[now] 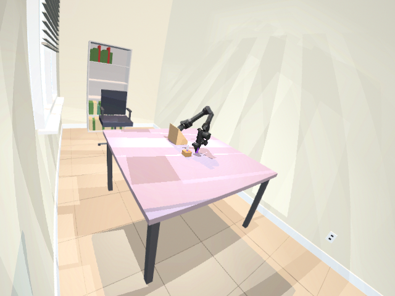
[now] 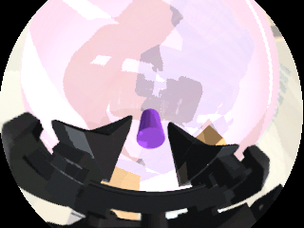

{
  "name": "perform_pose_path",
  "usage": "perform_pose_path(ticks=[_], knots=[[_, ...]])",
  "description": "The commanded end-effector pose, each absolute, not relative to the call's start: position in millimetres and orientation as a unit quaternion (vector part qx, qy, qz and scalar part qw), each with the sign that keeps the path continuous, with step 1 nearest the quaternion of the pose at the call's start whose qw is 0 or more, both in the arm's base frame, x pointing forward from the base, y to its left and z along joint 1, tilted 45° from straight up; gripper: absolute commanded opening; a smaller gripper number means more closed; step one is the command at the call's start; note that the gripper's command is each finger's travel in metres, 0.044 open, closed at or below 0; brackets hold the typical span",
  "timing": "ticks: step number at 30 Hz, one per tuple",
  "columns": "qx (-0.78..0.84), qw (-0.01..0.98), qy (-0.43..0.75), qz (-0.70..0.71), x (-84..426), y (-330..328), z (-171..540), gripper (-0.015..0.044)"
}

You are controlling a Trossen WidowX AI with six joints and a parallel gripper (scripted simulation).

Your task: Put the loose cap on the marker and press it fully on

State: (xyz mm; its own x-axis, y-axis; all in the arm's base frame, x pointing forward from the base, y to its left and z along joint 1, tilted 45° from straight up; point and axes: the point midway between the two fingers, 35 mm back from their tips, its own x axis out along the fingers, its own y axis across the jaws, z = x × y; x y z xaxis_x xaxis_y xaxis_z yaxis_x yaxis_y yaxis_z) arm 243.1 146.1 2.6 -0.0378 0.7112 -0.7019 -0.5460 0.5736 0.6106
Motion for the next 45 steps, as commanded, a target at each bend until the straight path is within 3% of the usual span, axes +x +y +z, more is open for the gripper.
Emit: perform_pose_path(ticks=[1, 5, 13, 16, 45], knots=[[0.077, 0.689, 0.560, 0.454, 241.7, 148.4, -0.7, 0.0220], [0.077, 0.689, 0.560, 0.454, 241.7, 148.4, -0.7, 0.0115], [0.077, 0.689, 0.560, 0.454, 241.8, 148.5, -0.6, 0.0062], [0.077, 0.689, 0.560, 0.454, 242.4, 146.0, 1.5, 0.0000], [0.075, 0.690, 0.561, 0.452, 247.4, 100.8, 40.0, 0.0000]])
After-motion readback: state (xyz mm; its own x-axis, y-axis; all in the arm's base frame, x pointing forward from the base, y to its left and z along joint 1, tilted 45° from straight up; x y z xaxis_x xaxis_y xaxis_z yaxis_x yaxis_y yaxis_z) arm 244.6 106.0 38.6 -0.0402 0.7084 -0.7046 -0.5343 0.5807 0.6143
